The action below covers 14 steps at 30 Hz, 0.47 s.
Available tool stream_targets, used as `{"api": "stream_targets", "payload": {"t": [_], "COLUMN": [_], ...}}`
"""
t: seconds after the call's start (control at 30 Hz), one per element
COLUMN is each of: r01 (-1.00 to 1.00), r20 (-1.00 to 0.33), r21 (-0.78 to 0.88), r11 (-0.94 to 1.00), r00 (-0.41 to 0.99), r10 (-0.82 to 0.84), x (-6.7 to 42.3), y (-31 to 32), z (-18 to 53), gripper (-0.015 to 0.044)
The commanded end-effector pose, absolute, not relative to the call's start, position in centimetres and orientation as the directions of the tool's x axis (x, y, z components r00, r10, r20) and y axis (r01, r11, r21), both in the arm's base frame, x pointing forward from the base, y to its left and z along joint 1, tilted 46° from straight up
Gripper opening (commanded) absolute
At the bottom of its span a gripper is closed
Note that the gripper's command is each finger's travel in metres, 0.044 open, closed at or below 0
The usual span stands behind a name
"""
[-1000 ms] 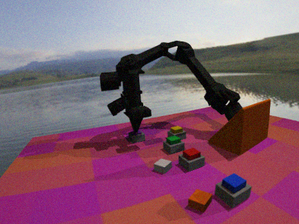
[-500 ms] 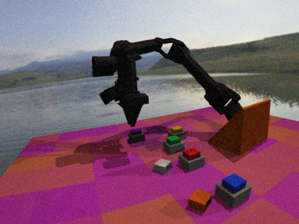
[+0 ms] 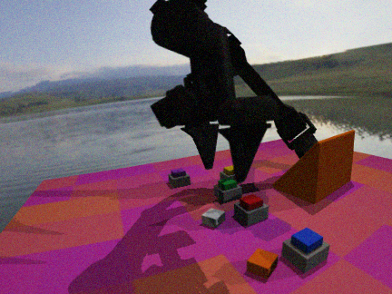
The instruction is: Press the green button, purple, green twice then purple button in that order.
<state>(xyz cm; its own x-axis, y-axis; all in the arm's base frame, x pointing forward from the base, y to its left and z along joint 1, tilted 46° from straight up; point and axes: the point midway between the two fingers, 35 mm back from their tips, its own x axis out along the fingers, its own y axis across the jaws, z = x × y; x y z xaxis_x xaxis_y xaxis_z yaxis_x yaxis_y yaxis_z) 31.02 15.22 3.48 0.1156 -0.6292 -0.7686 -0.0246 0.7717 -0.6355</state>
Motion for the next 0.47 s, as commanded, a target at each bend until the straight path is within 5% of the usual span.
{"api": "stream_targets", "payload": {"t": [0.0,0.17,0.43], "r01": [-0.013,0.009,0.010], "r20": [-0.750,-0.715,-0.713], "r21": [-0.657,-0.694,-0.695], "r11": [0.754,0.720,0.719], "r00": [0.106,0.114,0.115], "r10": [-0.652,-0.690,-0.692], "x": [27.7,23.3,23.1], "y": [19.7,23.3,23.4], "z": [-0.6,-4.7,-4.9], "gripper": [0.0400,0.0400,0.0400]}}
